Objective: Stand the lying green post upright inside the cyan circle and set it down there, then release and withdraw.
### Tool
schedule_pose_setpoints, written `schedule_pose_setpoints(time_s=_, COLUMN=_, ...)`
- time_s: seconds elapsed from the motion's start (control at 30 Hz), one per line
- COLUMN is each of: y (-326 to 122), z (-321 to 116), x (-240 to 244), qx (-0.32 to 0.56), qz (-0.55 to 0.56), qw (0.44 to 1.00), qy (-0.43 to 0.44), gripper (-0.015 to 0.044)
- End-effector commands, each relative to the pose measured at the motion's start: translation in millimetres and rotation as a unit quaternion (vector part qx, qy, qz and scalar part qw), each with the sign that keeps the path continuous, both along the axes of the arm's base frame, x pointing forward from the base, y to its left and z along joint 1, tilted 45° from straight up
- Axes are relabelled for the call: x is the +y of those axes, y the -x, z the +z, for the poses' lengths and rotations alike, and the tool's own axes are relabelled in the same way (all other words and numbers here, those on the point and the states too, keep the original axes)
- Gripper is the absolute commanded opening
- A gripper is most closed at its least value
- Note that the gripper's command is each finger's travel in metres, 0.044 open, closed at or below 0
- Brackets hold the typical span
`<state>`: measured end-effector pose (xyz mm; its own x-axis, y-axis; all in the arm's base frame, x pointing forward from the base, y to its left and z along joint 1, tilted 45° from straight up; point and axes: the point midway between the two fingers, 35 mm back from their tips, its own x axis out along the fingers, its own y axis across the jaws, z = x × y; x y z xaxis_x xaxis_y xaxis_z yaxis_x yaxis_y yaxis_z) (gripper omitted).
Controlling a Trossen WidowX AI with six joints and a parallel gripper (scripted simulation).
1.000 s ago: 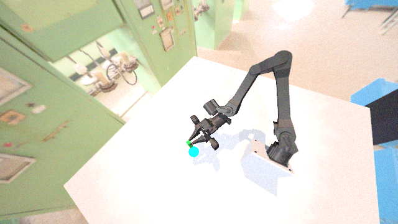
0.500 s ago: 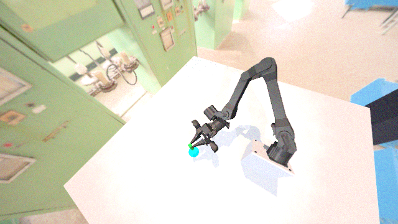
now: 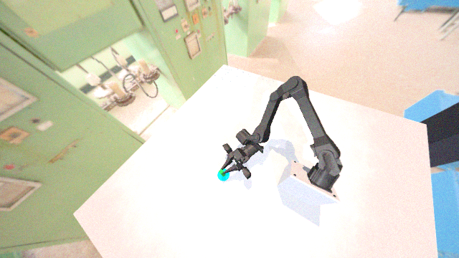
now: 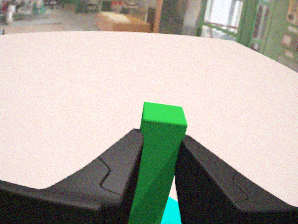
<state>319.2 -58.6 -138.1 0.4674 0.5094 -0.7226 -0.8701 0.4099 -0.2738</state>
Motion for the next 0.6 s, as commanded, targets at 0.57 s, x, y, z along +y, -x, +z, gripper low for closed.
schedule_pose_setpoints(time_s=0.57, y=-1.8, z=-4.7, x=-5.1, qx=-0.002, qz=0.001, qw=1.000, qy=0.000, gripper=0.0233)
